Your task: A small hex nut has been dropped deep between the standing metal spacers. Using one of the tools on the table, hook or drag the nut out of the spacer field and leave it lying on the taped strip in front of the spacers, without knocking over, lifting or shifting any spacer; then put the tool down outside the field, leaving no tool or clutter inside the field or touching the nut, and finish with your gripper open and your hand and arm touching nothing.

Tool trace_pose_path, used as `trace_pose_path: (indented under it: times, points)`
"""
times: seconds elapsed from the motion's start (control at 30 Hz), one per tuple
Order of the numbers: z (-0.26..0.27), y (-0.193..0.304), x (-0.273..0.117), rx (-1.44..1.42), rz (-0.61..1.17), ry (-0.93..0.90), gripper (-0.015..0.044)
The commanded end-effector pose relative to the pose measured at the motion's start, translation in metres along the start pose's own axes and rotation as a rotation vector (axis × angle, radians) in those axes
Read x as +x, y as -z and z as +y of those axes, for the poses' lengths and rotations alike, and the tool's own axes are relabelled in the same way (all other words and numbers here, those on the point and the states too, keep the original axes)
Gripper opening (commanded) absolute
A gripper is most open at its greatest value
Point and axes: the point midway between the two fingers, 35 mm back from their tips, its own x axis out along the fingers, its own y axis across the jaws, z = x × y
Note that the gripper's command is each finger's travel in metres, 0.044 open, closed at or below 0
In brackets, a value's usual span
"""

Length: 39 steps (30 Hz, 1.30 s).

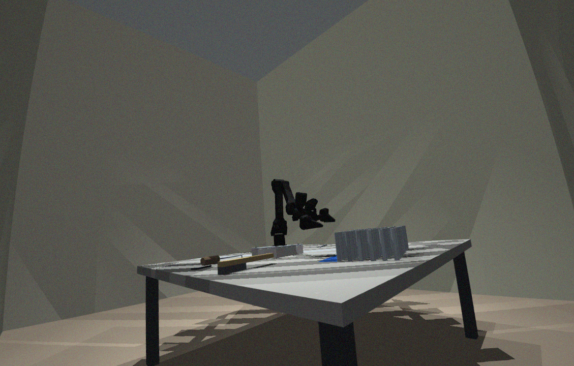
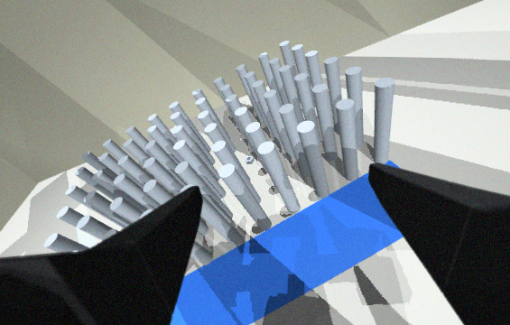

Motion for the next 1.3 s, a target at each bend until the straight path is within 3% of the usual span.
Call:
trace_pose_path:
  times: [0.0,0.33,0.7,0.97,1.27]
  points:
    - [-0.032,-0.005,0.0,0.017,0.017,0.082,0.044]
    - [-0.198,-0.005,-0.039,0.171,0.201,0.477,0.044]
    - [-0.334,0.027,-0.157,0.436,0.464,0.79,0.044]
    - [-0.382,0.065,-0.273,0.678,0.659,0.929,0.044]
    - [-0.38,0.111,-0.404,0.978,0.855,0.974,0.044]
